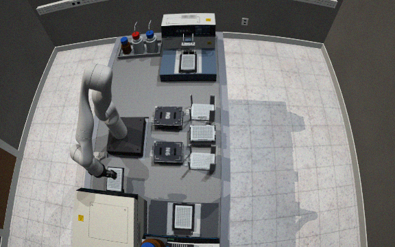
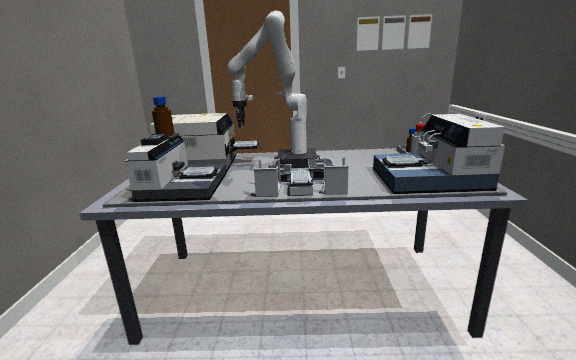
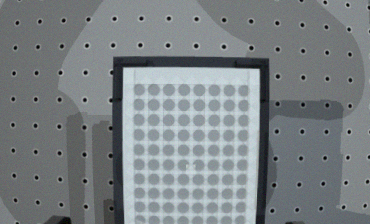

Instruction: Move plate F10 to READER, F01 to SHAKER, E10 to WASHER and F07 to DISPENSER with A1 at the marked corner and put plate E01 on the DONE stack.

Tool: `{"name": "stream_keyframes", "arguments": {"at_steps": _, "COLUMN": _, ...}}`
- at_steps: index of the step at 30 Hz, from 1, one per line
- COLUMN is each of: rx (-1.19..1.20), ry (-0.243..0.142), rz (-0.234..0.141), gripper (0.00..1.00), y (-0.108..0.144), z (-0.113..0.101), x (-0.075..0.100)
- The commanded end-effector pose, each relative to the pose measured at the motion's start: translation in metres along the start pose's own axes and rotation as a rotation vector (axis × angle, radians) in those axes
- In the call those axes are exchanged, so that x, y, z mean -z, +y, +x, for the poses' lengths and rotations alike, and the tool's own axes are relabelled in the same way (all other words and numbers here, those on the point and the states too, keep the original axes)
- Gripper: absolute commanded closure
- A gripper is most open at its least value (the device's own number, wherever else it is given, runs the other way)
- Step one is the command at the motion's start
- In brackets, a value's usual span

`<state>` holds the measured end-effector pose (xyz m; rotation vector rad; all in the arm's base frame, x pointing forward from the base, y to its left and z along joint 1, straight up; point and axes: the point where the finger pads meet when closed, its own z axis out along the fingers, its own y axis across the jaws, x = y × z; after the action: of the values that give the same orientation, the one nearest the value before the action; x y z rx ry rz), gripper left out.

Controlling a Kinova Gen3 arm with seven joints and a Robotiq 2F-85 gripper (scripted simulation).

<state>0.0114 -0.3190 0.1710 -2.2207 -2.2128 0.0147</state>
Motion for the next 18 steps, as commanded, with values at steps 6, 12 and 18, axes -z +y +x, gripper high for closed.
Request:
{"name": "stream_keyframes", "arguments": {"at_steps": 6, "rx": 0.010, "ry": -0.009, "rz": -0.005, "gripper": 0.00, "y": 0.0044, "z": 0.0146, "x": 0.0018}}
{"name": "stream_keyframes", "arguments": {"at_steps": 12, "rx": 0.015, "ry": -0.006, "rz": -0.009, "gripper": 0.00, "y": 0.0066, "z": 0.0144, "x": 0.0019}}
{"name": "stream_keyframes", "arguments": {"at_steps": 18, "rx": 0.015, "ry": -0.006, "rz": -0.009, "gripper": 0.00, "y": 0.0066, "z": 0.0144, "x": 0.0018}}
